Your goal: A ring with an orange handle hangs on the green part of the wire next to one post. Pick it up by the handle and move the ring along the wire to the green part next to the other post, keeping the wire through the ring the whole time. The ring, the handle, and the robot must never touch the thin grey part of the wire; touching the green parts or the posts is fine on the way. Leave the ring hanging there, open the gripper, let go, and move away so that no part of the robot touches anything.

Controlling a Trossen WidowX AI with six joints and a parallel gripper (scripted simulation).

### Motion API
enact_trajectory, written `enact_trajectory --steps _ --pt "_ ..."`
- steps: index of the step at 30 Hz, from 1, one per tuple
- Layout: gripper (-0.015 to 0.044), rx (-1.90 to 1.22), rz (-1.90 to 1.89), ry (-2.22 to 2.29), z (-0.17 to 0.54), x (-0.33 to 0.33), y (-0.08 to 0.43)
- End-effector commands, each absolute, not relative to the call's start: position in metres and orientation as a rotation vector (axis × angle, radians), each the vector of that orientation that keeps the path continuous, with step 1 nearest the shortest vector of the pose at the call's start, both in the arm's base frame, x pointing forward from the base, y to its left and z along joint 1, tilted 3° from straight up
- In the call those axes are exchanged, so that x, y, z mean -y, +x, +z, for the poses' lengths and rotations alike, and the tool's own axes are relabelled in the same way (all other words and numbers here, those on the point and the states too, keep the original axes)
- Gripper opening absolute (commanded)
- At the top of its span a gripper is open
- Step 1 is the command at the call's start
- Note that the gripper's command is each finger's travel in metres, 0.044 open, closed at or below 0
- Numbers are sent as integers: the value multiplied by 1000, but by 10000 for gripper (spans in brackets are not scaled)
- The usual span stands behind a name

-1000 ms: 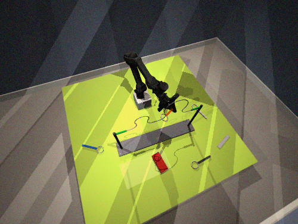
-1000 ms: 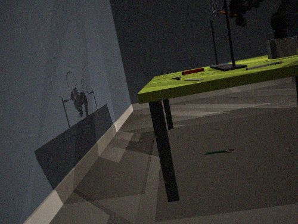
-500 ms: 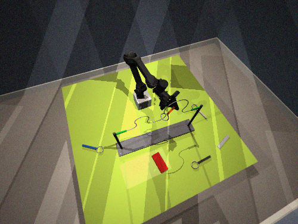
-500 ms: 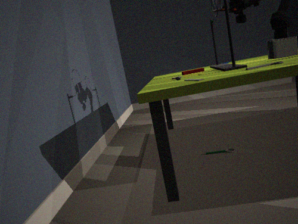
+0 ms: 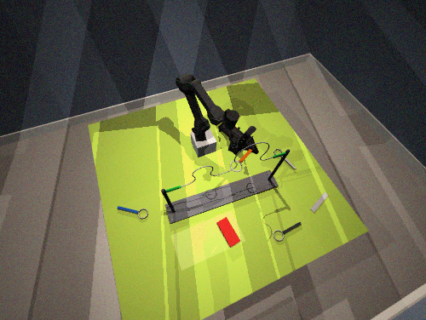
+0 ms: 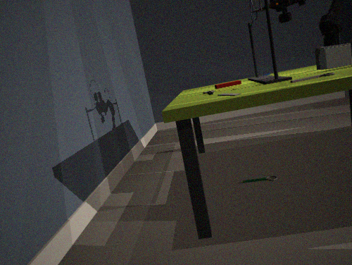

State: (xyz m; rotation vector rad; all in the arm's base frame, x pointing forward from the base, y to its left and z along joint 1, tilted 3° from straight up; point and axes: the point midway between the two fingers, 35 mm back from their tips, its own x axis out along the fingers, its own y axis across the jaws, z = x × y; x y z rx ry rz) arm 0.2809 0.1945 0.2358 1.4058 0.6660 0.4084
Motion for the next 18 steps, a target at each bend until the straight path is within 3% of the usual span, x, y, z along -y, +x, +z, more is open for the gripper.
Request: enact_trajectory --steps 1,18 --pt "-150 -659 437 1464 249 -196 281" --pt "-150 -648 491 1680 282 -192 283"
